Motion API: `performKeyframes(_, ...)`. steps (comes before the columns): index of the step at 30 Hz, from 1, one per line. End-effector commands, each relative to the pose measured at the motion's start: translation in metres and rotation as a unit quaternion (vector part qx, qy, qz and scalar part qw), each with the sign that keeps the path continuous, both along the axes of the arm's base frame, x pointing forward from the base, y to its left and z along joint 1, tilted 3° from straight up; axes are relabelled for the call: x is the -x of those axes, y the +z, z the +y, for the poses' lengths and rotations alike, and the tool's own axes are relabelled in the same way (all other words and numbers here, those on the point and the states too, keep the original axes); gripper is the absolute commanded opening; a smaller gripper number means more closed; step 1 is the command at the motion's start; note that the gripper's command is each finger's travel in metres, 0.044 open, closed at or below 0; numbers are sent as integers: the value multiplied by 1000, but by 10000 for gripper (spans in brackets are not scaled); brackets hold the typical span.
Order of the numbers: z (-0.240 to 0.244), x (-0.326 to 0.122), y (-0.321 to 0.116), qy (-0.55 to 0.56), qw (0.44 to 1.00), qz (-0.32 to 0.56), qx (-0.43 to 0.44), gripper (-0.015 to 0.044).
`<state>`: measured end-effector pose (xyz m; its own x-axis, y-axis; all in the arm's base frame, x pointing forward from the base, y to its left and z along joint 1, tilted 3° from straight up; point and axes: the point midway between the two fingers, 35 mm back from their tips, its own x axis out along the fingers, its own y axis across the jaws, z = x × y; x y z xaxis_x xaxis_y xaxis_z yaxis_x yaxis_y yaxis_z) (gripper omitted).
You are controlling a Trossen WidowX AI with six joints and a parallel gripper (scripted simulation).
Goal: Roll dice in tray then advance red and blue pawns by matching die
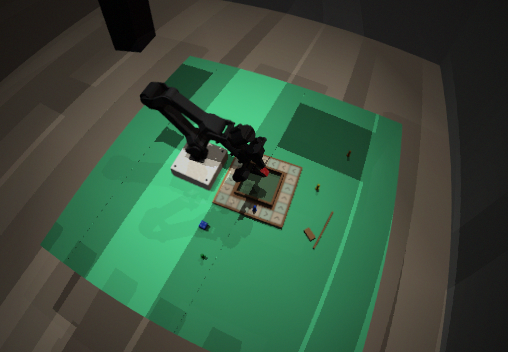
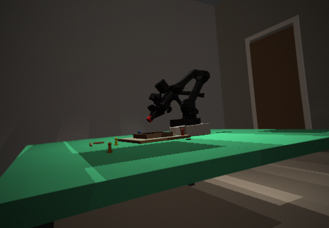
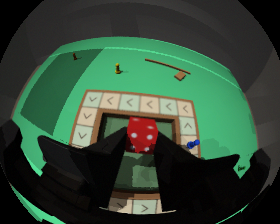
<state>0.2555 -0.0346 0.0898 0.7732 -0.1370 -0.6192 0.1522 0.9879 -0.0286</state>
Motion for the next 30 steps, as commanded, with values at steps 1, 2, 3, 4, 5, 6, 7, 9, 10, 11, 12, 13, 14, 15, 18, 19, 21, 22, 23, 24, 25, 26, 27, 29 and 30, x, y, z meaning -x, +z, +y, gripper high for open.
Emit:
performKeyframes(1,0,12,15,0,1000,-8,4,0)
performKeyframes(2,0,12,15,0,1000,-8,4,0)
performKeyframes(3,0,12,15,0,1000,-8,4,0)
performKeyframes(4,0,13,14,0,1000,-8,4,0)
performKeyframes(5,1,13,14,0,1000,-8,4,0)
performKeyframes(6,1,13,14,0,1000,-8,4,0)
performKeyframes(7,1,13,14,0,1000,-8,4,0)
performKeyframes(9,1,13,14,0,1000,-8,4,0)
performKeyframes(10,1,13,14,0,1000,-8,4,0)
performKeyframes(11,1,13,14,0,1000,-8,4,0)
performKeyframes(12,1,13,14,0,1000,-8,4,0)
performKeyframes(13,1,13,14,0,1000,-8,4,0)
performKeyframes(14,1,13,14,0,1000,-8,4,0)
performKeyframes(15,1,13,14,0,1000,-8,4,0)
performKeyframes(18,1,13,14,0,1000,-8,4,0)
performKeyframes(19,1,13,12,0,1000,-6,1,0)
performKeyframes(21,1,13,12,0,1000,-6,1,0)
performKeyframes(22,1,13,12,0,1000,-6,1,0)
performKeyframes(23,1,13,12,0,1000,-6,1,0)
performKeyframes(24,1,13,12,0,1000,-6,1,0)
performKeyframes(25,1,13,12,0,1000,-6,1,0)
performKeyframes(26,1,13,12,0,1000,-6,1,0)
performKeyframes(27,1,13,12,0,1000,-6,1,0)
performKeyframes(29,1,13,12,0,1000,-6,1,53)
performKeyframes(30,1,13,12,0,1000,-6,1,79)
